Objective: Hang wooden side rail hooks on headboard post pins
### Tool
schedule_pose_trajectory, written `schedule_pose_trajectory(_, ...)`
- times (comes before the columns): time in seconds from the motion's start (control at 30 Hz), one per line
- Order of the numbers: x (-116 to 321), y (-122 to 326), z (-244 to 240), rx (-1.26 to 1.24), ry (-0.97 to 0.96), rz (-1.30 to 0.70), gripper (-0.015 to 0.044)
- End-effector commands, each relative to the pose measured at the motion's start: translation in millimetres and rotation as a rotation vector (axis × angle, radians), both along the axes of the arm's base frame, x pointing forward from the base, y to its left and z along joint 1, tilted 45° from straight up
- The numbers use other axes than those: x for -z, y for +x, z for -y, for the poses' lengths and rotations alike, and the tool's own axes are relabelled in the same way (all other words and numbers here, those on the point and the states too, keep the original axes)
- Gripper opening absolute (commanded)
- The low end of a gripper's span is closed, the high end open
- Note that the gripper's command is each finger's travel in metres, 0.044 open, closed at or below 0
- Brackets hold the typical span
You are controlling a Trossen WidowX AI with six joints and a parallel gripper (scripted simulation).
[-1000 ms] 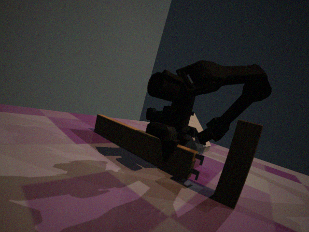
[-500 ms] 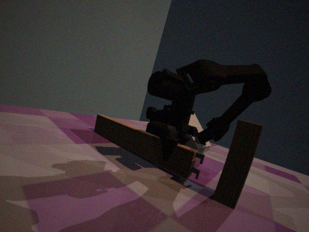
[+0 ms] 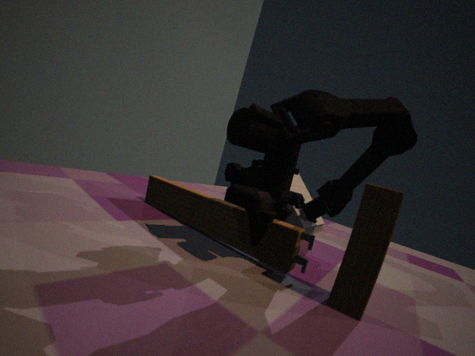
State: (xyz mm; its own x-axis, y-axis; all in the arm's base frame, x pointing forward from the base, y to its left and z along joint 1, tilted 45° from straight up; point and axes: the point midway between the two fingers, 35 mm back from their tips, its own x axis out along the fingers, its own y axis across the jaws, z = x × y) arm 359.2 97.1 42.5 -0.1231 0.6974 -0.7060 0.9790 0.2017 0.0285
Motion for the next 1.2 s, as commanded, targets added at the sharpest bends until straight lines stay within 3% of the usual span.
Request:
schedule_pose_trajectory(0.0,-4.5,3.2,5.6,0.011,-0.005,0.013,0.0)
schedule_pose_trajectory(1.17,-8.6,3.8,9.7,0.011,-0.005,0.013,0.0)
